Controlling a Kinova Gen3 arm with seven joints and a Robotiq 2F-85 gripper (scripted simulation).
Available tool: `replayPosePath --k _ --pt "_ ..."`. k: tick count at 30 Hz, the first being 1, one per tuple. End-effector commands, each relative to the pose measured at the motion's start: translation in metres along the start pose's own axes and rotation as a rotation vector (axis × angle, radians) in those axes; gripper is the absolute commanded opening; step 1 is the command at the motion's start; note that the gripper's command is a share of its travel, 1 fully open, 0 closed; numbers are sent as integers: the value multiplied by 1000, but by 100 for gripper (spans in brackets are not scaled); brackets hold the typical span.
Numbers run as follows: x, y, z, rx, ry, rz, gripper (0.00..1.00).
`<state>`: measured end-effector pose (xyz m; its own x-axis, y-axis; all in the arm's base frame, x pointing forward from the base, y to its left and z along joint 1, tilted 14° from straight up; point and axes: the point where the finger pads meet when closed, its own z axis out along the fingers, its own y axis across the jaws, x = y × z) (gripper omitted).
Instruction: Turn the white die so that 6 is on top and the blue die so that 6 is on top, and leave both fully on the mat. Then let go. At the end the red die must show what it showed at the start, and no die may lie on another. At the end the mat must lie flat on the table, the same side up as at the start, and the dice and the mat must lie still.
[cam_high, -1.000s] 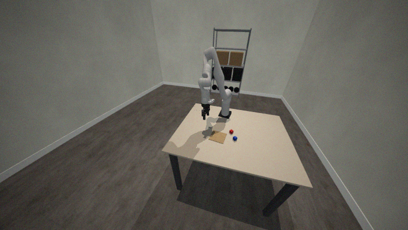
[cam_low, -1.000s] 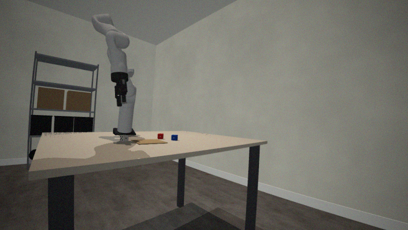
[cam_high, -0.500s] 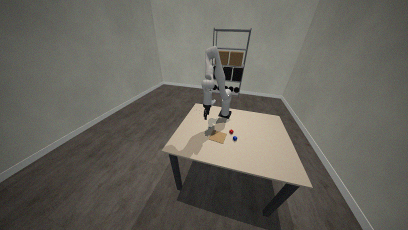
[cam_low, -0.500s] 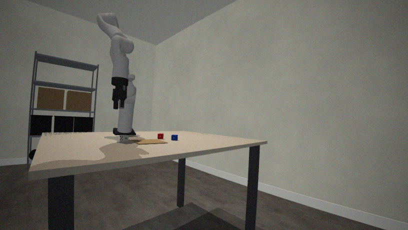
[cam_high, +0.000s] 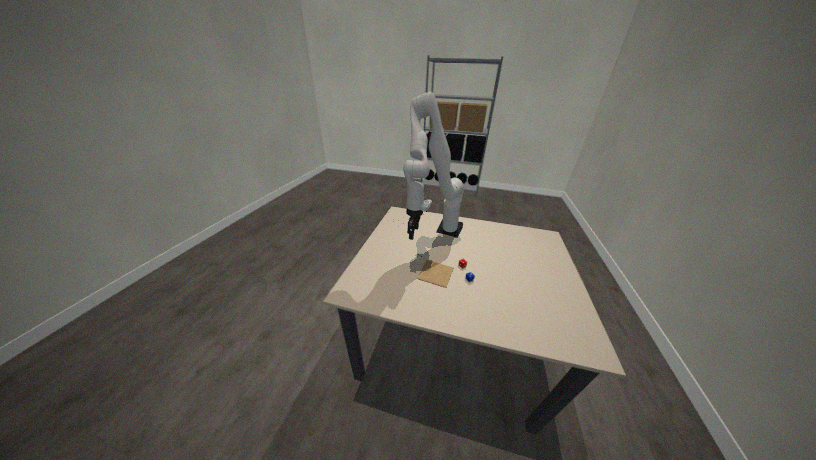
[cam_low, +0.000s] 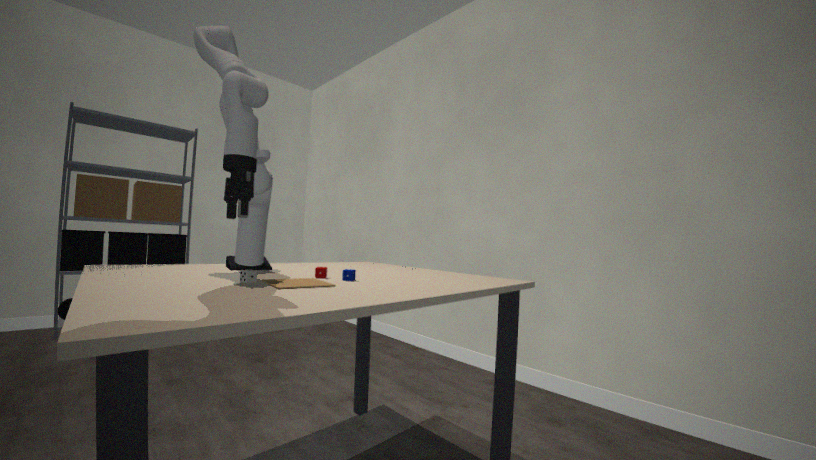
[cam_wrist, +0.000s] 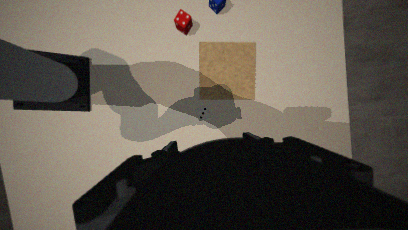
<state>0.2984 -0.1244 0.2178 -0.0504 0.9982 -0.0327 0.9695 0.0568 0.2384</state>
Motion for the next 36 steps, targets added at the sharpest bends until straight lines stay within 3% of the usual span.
replayPosePath --k 1,12,36 --pt "0 -1 3 4 -4 -11 100" --pt "0 -1 17 4 -4 -11 100" --pt "-1 -3 75 4 -4 -11 100"
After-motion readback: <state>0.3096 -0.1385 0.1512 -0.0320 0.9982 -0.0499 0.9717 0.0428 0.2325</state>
